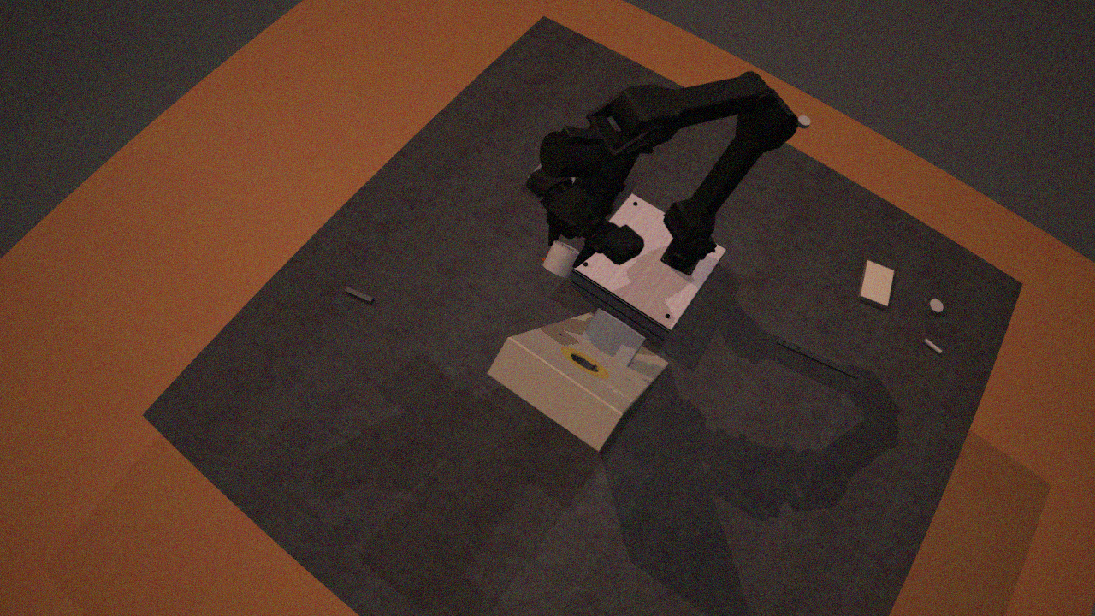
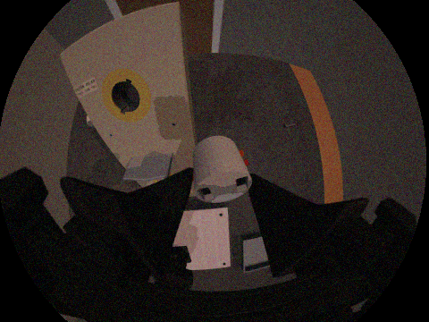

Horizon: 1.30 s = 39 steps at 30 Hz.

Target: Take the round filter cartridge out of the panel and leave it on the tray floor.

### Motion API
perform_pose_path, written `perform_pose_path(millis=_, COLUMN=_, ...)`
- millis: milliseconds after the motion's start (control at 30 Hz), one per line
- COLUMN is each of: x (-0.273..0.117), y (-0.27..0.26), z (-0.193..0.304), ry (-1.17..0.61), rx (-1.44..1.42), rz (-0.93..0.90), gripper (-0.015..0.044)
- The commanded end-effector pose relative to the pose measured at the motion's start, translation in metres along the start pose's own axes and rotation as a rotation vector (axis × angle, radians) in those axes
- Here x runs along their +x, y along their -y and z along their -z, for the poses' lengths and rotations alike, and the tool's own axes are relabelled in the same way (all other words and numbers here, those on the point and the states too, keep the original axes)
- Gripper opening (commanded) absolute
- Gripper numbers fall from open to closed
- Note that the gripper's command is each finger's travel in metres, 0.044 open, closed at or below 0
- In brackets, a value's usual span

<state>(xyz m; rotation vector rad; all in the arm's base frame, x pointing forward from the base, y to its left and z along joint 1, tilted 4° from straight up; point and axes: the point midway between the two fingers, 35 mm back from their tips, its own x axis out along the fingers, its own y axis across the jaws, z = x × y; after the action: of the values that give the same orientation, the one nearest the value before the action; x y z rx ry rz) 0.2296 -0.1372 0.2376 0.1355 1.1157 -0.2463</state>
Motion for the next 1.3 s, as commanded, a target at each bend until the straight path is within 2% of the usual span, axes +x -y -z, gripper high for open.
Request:
perform_pose_path(millis=0, x=-0.002, y=0.021, z=0.006, ry=0.006, rx=0.1, rz=0.061, gripper=0.0)
perform_pose_path(millis=867, x=-0.027, y=0.138, z=0.083, ry=0.024, rx=0.777, rz=0.451, gripper=0.0)
perform_pose_path(millis=1267, x=-0.023, y=0.157, z=0.107, ry=0.028, rx=0.867, rz=0.506, gripper=0.0)
